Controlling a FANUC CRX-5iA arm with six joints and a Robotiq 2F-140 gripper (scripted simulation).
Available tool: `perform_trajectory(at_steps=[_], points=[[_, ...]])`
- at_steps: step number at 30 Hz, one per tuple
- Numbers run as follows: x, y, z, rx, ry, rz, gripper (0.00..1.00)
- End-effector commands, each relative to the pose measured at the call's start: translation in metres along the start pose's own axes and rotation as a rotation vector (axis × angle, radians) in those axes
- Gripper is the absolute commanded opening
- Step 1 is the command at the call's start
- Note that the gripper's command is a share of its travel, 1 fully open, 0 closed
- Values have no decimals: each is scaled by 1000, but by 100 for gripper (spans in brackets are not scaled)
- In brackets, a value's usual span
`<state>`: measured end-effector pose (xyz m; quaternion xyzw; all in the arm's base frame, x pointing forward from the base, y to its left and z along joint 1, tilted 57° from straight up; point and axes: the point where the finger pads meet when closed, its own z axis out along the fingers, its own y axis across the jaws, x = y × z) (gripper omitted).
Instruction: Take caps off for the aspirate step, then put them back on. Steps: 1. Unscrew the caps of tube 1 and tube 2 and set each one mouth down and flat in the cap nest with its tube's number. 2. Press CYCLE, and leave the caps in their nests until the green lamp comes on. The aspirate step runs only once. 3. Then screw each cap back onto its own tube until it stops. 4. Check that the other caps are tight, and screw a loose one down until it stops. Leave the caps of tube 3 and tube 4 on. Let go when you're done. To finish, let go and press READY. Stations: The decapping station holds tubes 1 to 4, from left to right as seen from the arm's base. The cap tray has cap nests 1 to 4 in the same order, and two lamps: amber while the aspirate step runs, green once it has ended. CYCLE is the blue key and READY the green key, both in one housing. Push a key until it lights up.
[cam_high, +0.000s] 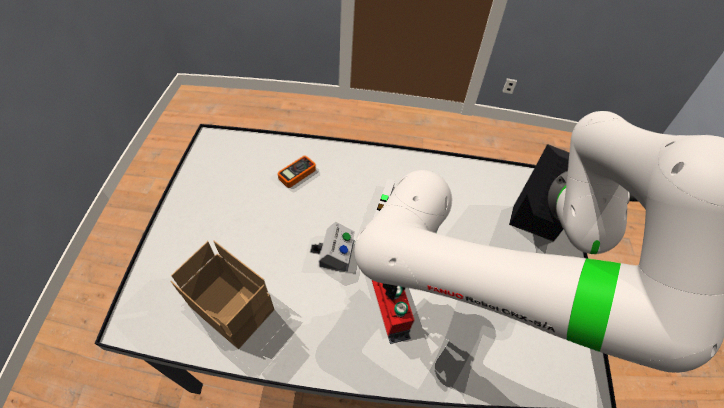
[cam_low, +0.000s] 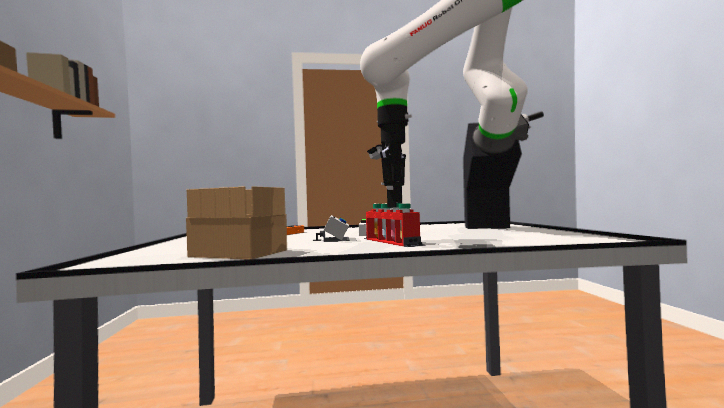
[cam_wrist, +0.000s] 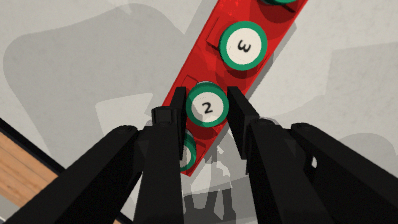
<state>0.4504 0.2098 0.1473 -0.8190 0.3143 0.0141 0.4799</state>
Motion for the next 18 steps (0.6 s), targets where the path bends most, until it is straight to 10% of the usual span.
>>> perform_trajectory(at_steps=[1, 8, 18], points=[[0, 0, -1, 0, 1, -1, 30], [0, 0, -1, 0, 1, -1, 30], [1, 0, -1, 1, 1, 499, 30]])
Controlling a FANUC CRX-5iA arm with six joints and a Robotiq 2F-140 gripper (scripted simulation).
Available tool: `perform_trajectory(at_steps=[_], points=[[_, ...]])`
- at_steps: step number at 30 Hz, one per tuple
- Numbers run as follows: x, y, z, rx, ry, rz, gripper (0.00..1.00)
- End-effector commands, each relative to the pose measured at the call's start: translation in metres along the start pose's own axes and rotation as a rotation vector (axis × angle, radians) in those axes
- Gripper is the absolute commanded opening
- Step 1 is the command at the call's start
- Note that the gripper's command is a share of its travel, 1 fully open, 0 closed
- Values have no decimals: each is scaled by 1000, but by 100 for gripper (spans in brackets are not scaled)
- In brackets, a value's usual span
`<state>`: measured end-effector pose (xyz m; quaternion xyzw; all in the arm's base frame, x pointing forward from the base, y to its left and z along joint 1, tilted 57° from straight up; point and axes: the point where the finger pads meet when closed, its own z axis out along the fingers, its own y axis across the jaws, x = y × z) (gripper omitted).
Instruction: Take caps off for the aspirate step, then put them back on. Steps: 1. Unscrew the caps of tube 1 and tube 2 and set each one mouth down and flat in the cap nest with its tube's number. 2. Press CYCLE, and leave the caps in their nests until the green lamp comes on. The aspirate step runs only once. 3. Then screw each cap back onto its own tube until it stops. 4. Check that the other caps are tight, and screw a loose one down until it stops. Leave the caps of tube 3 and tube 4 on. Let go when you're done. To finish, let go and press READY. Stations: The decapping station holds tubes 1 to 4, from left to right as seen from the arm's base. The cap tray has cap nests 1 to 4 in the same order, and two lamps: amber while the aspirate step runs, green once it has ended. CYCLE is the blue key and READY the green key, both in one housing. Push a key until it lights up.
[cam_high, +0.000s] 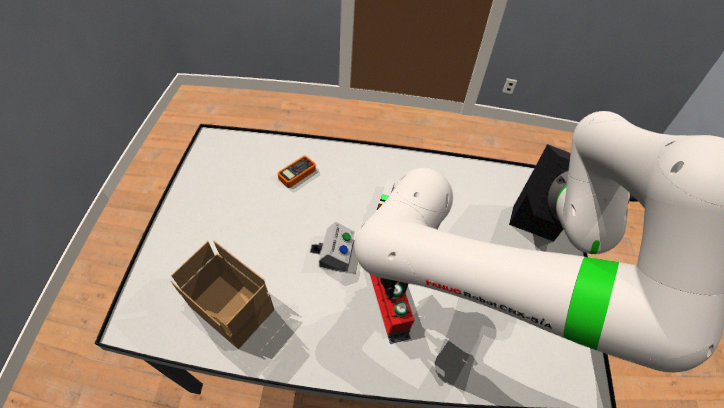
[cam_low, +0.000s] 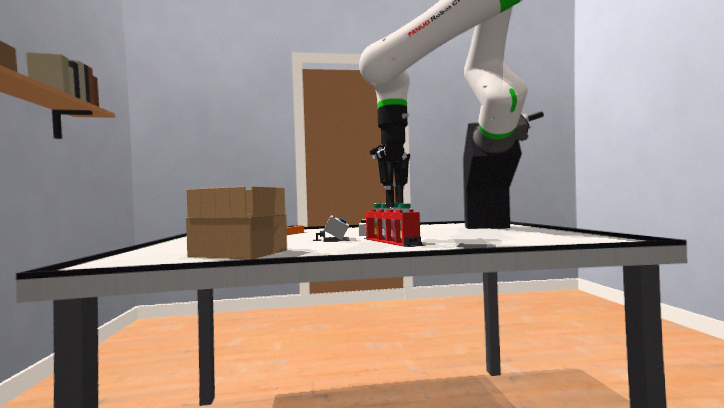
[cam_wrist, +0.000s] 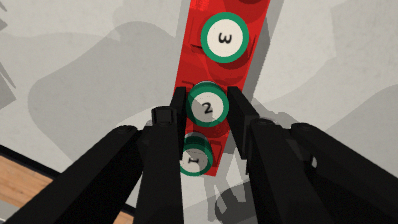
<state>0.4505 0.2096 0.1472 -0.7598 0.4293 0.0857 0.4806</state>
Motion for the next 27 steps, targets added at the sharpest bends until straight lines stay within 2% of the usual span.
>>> perform_trajectory(at_steps=[1, 4, 6, 13, 19, 20, 27], points=[[0, 0, -1, -13, 14, 254, 30], [0, 0, -1, -11, 15, 404, 30], [0, 0, -1, -11, 15, 404, 30], [0, 0, -1, -9, 17, 751, 30], [0, 0, -1, -9, 17, 751, 30], [0, 0, 0, -9, 17, 751, 41], [0, 0, 0, -9, 17, 751, 41]])
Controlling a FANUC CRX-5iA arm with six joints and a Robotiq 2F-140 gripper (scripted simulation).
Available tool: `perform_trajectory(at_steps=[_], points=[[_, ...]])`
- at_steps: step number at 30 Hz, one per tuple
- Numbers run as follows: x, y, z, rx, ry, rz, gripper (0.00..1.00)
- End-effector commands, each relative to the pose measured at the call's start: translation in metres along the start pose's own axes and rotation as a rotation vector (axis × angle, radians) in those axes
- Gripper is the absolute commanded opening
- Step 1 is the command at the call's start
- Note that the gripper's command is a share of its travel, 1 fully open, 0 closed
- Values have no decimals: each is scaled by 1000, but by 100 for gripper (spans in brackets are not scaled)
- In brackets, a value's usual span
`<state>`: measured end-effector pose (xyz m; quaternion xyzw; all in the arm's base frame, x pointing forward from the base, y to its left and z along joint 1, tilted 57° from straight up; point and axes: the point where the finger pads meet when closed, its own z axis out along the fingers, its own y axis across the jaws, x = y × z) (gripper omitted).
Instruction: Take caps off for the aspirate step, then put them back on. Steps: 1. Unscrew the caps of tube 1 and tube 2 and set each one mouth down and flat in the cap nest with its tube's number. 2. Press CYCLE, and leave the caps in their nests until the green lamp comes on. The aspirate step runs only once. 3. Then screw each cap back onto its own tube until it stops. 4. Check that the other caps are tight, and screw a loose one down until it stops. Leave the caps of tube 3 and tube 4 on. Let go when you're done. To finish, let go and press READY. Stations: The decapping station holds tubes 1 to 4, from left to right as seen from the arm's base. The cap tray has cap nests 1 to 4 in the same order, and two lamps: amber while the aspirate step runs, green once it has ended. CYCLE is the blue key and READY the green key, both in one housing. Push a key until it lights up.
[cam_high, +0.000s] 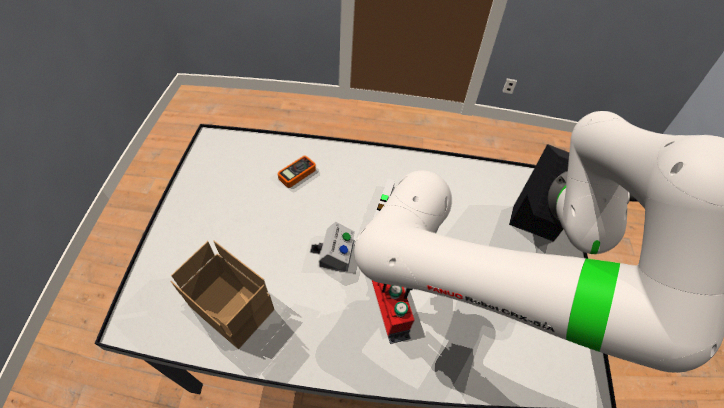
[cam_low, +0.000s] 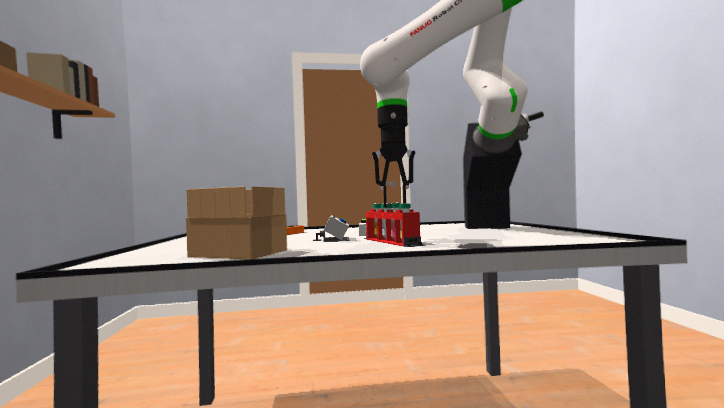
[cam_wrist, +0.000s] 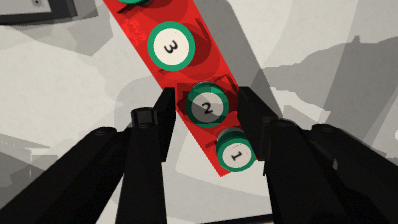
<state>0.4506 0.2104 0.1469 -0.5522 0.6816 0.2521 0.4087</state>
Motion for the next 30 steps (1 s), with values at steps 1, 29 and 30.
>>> perform_trajectory(at_steps=[1, 29, 30], points=[[0, -1, -1, 1, 0, -1, 41], [0, 0, -1, 1, 1, -1048, 41], [0, 0, -1, 1, 1, -1048, 41]])
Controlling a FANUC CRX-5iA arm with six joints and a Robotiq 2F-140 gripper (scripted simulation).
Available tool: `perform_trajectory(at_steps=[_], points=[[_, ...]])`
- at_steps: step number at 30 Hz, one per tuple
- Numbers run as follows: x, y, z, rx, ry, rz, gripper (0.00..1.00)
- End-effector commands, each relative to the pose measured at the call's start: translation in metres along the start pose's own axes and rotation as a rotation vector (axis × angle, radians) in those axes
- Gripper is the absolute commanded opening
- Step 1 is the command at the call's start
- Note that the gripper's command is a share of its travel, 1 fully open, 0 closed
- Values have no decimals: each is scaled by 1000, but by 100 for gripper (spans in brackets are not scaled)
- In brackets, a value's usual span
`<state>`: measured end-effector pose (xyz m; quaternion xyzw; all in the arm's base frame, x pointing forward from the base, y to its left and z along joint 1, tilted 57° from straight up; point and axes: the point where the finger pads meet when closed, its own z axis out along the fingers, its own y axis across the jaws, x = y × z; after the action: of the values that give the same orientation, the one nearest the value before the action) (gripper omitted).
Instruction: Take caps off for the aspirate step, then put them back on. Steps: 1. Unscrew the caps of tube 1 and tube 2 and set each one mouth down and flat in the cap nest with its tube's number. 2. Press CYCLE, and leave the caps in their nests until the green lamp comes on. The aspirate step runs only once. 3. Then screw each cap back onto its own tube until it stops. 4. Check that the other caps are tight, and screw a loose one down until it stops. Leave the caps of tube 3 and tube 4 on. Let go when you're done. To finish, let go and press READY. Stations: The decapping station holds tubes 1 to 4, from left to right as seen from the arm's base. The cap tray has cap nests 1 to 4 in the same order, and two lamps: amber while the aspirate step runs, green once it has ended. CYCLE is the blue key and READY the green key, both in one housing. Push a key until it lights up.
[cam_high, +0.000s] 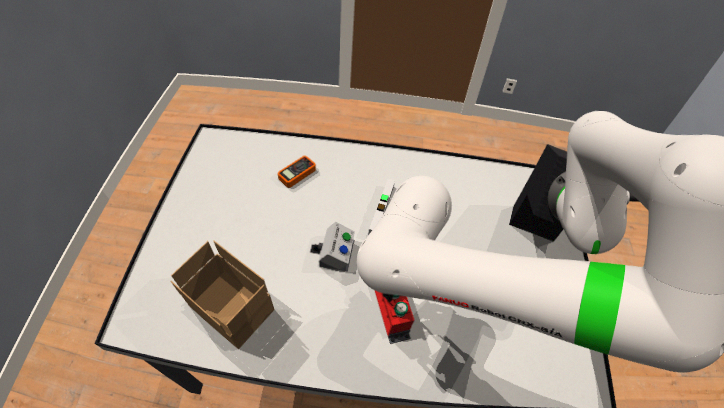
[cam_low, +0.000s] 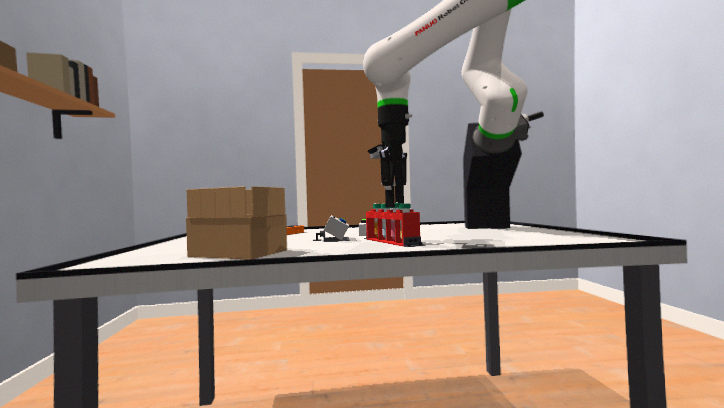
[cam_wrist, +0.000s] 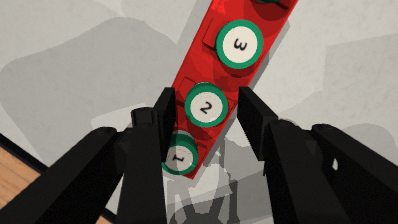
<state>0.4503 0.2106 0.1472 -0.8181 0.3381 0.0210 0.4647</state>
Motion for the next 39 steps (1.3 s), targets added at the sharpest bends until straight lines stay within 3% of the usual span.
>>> perform_trajectory(at_steps=[1, 3, 4, 18, 32, 34, 39], points=[[1, 0, -1, 28, -20, -47, 41], [1, 0, -1, 28, -20, -47, 41], [1, 0, -1, 28, -20, -47, 30], [1, 0, -1, 28, -20, -47, 30], [1, 0, -1, 20, -29, 653, 30], [1, 0, -1, 20, -29, 653, 30], [1, 0, -1, 16, -32, 902, 30]])
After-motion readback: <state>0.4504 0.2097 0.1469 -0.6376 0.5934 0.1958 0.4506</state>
